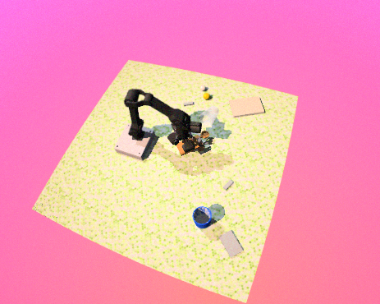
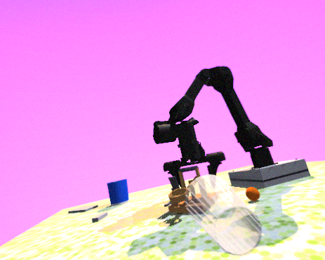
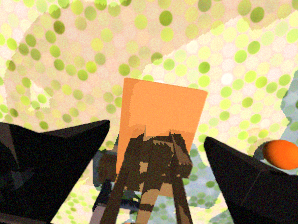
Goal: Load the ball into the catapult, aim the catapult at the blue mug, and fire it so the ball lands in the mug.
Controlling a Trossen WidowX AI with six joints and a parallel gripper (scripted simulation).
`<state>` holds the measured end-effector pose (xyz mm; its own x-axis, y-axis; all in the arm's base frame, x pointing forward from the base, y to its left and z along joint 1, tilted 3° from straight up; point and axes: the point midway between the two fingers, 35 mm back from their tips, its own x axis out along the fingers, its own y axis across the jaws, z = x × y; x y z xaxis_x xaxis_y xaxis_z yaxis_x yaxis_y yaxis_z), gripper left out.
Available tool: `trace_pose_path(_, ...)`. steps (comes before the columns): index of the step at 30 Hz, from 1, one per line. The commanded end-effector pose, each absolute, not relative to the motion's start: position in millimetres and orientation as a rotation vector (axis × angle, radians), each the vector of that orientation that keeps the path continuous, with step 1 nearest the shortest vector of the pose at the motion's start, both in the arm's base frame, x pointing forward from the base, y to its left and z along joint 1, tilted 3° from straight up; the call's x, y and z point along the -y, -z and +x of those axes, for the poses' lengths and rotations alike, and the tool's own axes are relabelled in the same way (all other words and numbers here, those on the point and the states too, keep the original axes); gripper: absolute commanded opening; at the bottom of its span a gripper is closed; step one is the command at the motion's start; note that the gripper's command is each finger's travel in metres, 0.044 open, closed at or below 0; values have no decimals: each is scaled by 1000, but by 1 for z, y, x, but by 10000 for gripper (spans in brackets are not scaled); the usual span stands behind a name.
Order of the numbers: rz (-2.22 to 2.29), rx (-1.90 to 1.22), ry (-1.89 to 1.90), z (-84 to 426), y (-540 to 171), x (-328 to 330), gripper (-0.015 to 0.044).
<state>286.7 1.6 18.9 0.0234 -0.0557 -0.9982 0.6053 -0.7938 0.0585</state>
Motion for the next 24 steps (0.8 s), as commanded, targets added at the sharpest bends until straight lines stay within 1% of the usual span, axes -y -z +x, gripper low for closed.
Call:
trace_pose_path(1, 1830, -558, 1822, 287, -19, -2, 414)
trace_pose_path(11, 1830, -558, 1822, 287, -19, -2, 151)
trace_pose_path(17, 1830, -558, 1822, 287, -19, -2, 111)
trace_pose_path(19, 1830, -559, 1822, 287, -30, -2, 59)
trace_pose_path(21, 1830, -561, 1822, 287, -57, -4, 6)
trace_pose_path(24, 1830, -561, 1822, 286, -69, -5, 0)
